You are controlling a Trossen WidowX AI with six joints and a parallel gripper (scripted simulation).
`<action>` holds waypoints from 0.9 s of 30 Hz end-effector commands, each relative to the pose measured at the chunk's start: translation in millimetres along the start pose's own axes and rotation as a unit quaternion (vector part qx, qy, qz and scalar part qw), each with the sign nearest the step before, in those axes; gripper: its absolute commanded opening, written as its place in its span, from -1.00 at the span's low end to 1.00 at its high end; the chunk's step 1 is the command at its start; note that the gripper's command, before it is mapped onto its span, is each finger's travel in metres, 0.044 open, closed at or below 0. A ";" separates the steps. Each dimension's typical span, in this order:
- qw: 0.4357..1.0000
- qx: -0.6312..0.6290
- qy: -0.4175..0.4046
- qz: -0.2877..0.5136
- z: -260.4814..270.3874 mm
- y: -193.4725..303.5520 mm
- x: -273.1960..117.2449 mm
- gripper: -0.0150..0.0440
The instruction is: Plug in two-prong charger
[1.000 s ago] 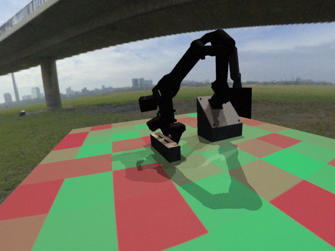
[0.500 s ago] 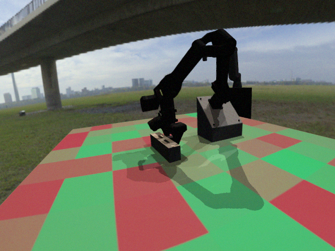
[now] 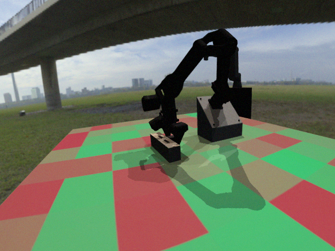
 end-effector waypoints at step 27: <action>1.000 0.003 0.000 0.001 1.4 30.2 2.2 1.00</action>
Point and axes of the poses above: the point midway between the two fingers, 35 mm back from their tips, its own x axis out along the fingers, its own z axis across the jaws, y = z × x, the point moved 8 cm from there along -x, back along the fingers, and after that the axes turned 3 degrees about -x, right-handed, at the moved point
